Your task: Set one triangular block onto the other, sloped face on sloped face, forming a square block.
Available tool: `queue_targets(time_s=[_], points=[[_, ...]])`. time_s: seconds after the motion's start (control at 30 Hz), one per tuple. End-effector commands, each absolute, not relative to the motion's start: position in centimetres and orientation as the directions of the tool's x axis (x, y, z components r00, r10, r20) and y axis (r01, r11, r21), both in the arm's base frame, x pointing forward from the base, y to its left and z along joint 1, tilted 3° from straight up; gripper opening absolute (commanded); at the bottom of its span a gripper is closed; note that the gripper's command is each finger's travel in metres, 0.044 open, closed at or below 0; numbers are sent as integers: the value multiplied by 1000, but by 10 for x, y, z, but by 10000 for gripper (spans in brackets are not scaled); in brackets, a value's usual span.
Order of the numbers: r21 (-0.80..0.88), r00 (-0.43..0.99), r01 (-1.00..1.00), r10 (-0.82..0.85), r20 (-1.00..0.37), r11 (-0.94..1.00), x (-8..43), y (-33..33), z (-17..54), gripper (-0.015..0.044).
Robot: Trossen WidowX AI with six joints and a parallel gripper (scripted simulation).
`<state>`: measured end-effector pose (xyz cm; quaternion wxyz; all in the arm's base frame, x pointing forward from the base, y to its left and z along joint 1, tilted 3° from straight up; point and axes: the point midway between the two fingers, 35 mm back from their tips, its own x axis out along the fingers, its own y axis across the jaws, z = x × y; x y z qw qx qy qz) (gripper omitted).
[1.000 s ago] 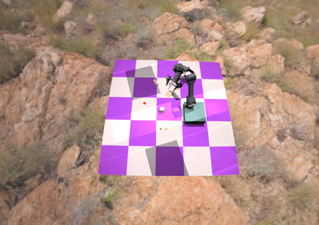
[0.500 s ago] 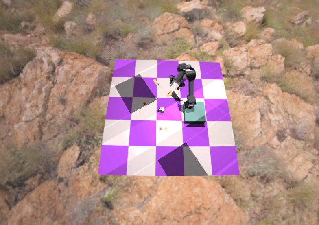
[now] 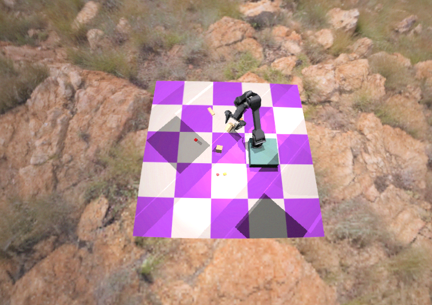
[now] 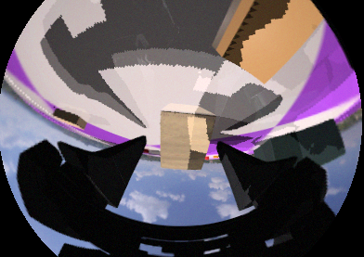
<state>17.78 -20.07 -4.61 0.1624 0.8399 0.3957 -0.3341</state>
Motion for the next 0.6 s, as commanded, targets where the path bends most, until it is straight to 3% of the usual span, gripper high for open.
queue_targets(time_s=[0.0, 0.03, 0.33, 0.57], points=[[6, 468, 769, 556, -687, -639, 179, -199, -47, 440], [6, 468, 769, 556, -687, -639, 179, -199, -47, 440], [8, 464, 773, 556, -690, -635, 178, -200, -47, 204], [8, 464, 773, 556, -690, -635, 178, -200, -47, 157]])
